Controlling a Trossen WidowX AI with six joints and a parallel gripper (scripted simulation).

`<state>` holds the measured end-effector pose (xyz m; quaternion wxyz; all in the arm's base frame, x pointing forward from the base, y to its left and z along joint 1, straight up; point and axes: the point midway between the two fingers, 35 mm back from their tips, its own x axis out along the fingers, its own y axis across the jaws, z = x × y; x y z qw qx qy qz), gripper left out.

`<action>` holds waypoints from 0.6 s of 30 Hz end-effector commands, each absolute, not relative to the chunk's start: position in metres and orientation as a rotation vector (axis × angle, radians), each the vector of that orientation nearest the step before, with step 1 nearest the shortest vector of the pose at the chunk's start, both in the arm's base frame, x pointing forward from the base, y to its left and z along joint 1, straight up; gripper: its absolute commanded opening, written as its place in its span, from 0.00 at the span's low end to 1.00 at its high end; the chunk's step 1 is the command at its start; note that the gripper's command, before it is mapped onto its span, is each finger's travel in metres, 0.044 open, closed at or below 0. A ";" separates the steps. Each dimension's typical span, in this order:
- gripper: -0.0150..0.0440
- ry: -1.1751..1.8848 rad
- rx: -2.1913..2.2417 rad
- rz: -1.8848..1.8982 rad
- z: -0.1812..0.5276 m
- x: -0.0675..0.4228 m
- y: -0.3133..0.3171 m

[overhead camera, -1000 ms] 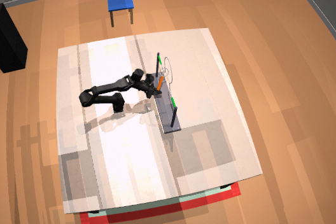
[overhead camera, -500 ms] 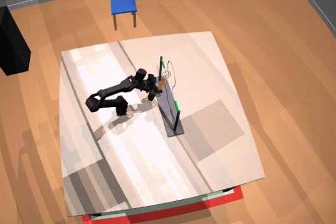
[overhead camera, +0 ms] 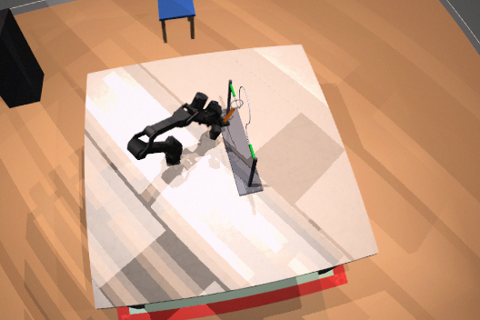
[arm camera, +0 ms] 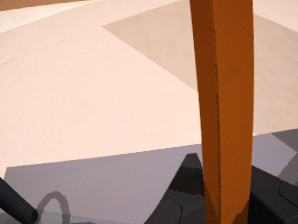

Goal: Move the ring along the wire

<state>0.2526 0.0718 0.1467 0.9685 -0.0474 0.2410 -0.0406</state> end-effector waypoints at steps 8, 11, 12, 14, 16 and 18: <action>0.00 0.489 -0.036 -0.071 0.148 0.252 0.090; 0.00 0.489 -0.029 -0.069 0.148 0.252 0.094; 0.00 0.489 -0.027 -0.069 0.148 0.252 0.095; 0.00 0.488 -0.025 -0.069 0.148 0.252 0.098; 0.00 0.488 -0.024 -0.068 0.148 0.252 0.100; 0.00 0.488 -0.023 -0.068 0.148 0.252 0.102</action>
